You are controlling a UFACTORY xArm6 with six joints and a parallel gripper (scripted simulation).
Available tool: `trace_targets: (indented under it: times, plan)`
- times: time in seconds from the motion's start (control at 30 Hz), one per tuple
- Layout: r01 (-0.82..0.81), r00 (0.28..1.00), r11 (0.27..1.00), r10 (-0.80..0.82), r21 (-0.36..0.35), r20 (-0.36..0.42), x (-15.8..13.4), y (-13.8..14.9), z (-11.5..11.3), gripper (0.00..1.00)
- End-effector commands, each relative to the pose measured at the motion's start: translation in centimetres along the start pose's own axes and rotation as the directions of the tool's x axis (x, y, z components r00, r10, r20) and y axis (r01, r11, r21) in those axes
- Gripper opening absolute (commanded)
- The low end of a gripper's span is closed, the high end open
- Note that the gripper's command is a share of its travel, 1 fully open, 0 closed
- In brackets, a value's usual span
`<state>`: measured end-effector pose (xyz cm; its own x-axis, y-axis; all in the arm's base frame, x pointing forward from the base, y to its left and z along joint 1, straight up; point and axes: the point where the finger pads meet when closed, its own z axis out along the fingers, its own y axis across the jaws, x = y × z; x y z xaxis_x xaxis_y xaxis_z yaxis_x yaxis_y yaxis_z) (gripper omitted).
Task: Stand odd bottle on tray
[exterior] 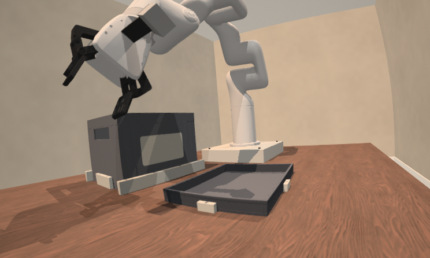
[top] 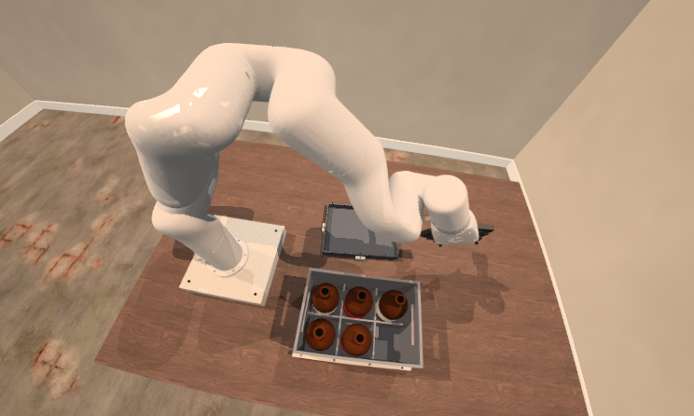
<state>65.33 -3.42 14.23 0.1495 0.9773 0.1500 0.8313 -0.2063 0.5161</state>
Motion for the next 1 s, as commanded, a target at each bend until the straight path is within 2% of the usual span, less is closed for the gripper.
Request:
trace_targets:
  times: [0.0,0.7,0.83,0.97]
  plan:
    - [0.0,1.0,1.0,0.0,-0.005,-0.001,0.0,0.2,-0.2,1.0]
    - [-0.014,1.0,1.0,0.014,0.001,-0.002,0.2,0.1,-0.4,1.0]
    - [-0.074,0.997,0.997,0.074,0.027,-0.006,0.7,-0.3,-1.2,1.0]
    - [-0.192,0.981,0.978,0.193,0.081,-0.001,1.5,-1.3,-3.1,1.0]
